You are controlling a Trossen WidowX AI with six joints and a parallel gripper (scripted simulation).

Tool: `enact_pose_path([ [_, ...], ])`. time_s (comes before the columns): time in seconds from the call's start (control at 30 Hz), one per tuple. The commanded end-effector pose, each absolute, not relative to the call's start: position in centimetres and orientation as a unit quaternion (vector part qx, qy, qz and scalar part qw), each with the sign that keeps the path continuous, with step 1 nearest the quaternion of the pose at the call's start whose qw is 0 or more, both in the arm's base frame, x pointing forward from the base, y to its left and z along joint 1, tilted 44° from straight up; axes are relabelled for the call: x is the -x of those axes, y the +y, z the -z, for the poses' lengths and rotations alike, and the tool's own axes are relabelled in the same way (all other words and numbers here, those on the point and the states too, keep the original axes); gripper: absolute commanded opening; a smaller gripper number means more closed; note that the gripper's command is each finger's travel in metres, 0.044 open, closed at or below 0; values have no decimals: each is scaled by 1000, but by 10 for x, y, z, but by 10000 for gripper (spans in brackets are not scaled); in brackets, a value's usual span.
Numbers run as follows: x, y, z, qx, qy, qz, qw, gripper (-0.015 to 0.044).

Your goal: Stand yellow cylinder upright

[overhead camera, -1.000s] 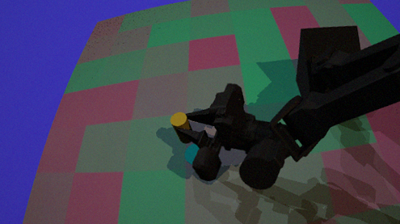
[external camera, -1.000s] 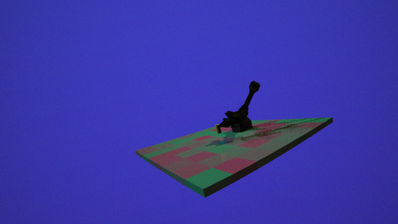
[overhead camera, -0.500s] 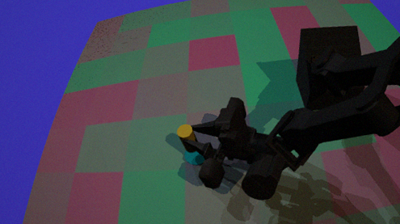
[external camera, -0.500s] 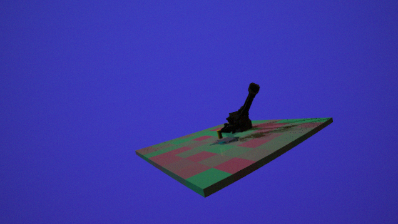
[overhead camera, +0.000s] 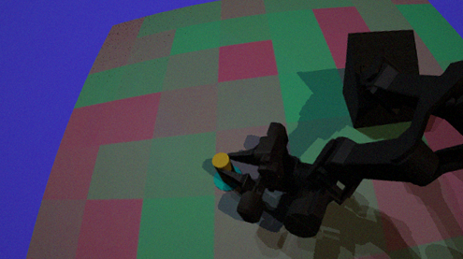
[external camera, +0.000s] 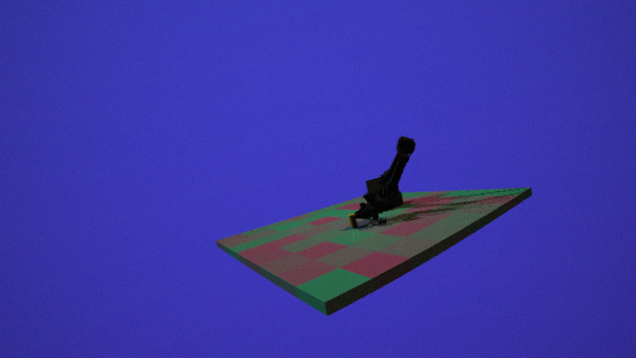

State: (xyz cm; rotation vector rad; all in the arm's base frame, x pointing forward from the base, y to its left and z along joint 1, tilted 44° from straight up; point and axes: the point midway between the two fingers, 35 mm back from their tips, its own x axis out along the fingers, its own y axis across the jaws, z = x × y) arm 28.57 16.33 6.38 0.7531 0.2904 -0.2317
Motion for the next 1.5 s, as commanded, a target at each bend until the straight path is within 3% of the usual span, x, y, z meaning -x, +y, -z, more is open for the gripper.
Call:
enact_pose_path([
  [0.0, -287, 166, -65, -372, 135, 114, 911, 105],
  [0.23, -287, 166, -65, -372, 135, 114, 911, 105],
  [0.6, -287, 166, -65, -372, 135, 114, 911, 394],
  [1.47, -295, 102, -129, -375, 128, 115, 911, 400],
])
